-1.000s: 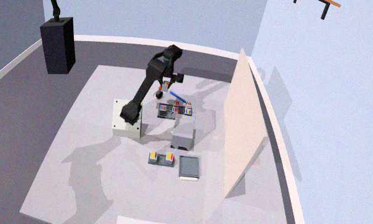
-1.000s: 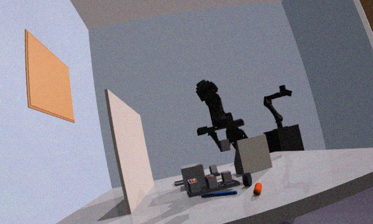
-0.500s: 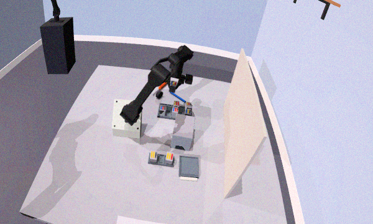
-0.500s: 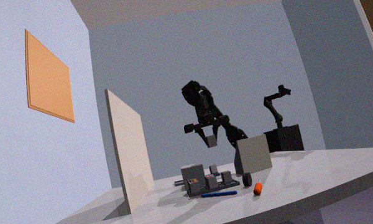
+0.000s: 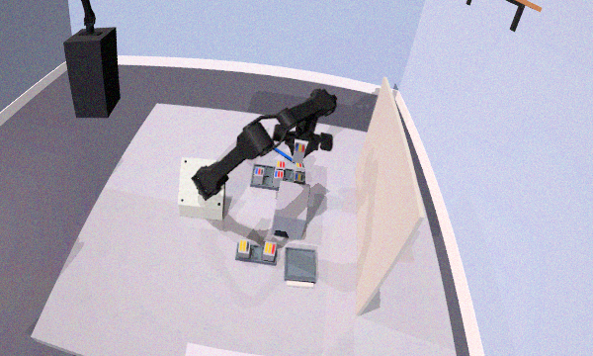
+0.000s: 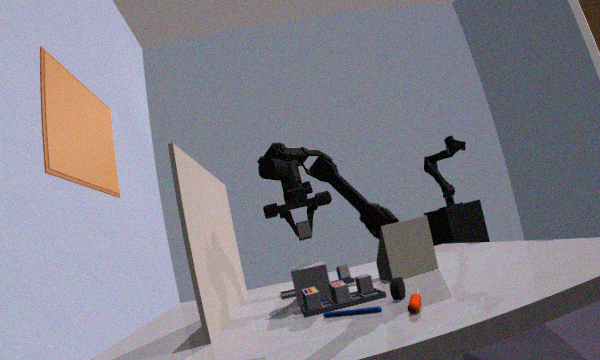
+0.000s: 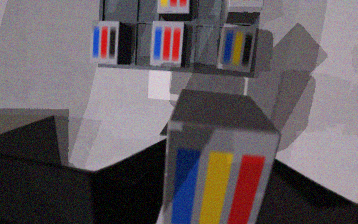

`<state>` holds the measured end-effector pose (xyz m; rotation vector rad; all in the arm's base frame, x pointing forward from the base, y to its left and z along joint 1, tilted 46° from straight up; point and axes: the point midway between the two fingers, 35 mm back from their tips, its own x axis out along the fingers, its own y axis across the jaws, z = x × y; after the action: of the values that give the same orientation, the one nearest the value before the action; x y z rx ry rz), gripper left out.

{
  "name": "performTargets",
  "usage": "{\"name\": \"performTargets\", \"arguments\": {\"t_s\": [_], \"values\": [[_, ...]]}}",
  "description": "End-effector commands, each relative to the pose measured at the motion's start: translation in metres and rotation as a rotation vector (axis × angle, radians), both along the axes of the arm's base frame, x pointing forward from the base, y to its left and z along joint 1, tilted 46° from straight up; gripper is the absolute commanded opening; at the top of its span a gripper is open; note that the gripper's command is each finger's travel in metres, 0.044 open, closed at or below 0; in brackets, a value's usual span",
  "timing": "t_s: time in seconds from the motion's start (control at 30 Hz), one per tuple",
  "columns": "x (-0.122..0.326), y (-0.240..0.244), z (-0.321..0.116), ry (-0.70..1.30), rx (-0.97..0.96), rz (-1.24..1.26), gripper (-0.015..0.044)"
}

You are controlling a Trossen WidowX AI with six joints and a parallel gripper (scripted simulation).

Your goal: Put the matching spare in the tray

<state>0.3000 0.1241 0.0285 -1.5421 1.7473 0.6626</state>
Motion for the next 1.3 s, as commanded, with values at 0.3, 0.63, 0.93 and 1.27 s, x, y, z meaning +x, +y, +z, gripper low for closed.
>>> {"name": "performTargets", "arguments": {"t_s": [0.3, 0.63, 0.93, 1.27], "values": [[0.032, -0.073, 0.07, -0.025, -0.007, 0.015, 0.0], [0.034, -0.142, 0.127, -0.035, -0.046, 0.012, 0.0], [0.016, -0.203, 0.178, -0.031, -0.101, -0.004, 0.0], [0.004, -0.226, 0.197, -0.025, -0.125, -0.014, 0.0]]}}
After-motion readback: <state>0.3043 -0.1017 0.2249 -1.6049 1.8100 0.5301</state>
